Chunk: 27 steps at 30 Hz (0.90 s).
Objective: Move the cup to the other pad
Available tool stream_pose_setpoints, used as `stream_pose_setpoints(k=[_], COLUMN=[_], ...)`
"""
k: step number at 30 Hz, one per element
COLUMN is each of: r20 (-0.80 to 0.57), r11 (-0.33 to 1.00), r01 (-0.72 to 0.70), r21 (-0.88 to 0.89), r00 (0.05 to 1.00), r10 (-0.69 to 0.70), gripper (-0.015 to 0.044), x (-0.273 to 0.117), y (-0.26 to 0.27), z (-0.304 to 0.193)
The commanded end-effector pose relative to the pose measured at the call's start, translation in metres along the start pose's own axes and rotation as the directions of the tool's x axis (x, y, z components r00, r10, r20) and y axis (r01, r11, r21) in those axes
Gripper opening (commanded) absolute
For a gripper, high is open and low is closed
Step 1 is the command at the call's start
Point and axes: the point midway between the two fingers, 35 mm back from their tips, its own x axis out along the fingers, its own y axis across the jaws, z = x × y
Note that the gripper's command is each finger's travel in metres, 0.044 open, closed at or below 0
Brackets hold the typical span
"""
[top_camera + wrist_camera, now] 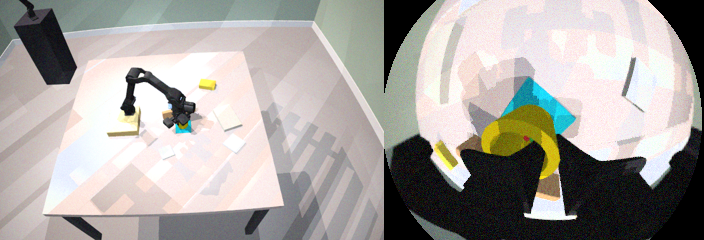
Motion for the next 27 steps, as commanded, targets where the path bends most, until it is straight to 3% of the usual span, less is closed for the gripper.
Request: stream_pose_setpoints(k=[1,10,16,27], r20=[0.001,0.001,0.001,0.001], r11=[1.0,1.0,1.0,1.0], r01=[-0.001,-0.001,-0.001,0.0], r21=[0.0,0.0,0.0,0.0], r00=[1.0,1.0,1.0,1.0], r10=[0.001,0.001,0.001,0.0], gripper=[0.0,0.0,0.0147,0.0147], x=[-0.0005,-0.0005,-0.0005,-0.0043], y=[0.0001,0.0001,0.0001,0.0004], z=[0.0002,0.0002,0.0002,0.0005])
